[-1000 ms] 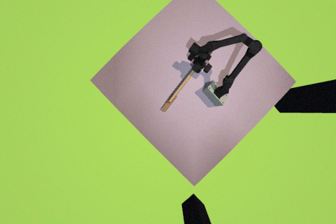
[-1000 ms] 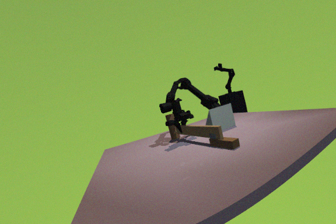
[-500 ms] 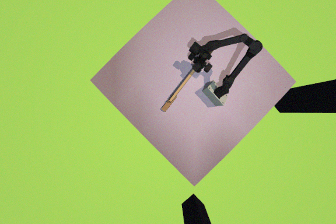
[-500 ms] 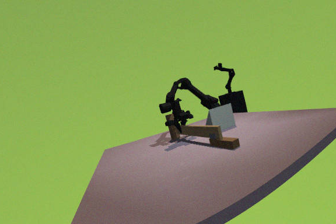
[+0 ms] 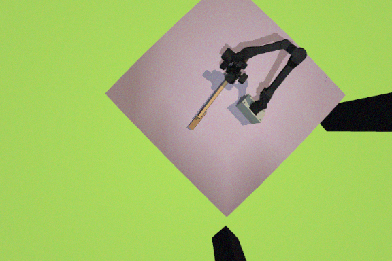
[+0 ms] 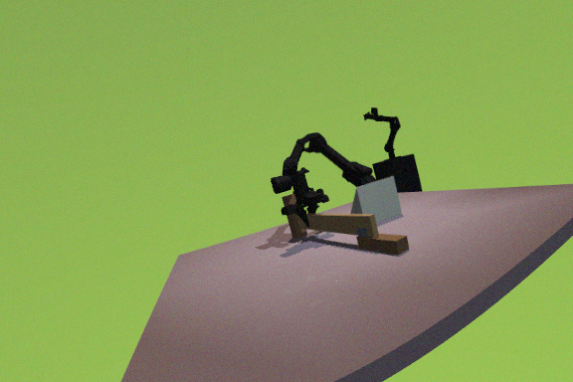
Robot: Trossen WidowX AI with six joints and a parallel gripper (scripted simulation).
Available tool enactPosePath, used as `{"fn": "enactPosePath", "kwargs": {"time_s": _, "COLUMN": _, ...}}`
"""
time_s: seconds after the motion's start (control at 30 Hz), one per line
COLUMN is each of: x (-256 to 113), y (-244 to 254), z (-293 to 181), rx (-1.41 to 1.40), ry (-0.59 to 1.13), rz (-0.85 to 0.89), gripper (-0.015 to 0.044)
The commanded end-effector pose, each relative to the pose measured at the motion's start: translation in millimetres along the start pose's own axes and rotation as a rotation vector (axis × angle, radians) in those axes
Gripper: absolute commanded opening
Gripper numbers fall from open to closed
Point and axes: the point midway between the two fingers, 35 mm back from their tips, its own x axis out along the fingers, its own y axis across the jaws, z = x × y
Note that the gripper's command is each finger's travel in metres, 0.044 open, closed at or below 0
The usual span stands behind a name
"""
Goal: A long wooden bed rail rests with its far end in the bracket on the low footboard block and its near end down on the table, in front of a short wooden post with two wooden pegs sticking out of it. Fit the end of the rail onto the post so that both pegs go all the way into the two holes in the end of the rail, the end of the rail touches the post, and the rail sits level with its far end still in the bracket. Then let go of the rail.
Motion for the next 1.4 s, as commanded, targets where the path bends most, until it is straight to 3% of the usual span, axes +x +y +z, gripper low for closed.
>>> {"fn": "enactPosePath", "kwargs": {"time_s": 0.0, "x": -2.0, "y": -1.1, "z": -2.3, "rx": 0.0, "ry": 0.004, "rz": -0.006, "gripper": 0.0}}
{"fn": "enactPosePath", "kwargs": {"time_s": 1.37, "x": -2.0, "y": -1.0, "z": -15.0, "rx": 0.0, "ry": 0.004, "rz": -0.006, "gripper": 0.0}}
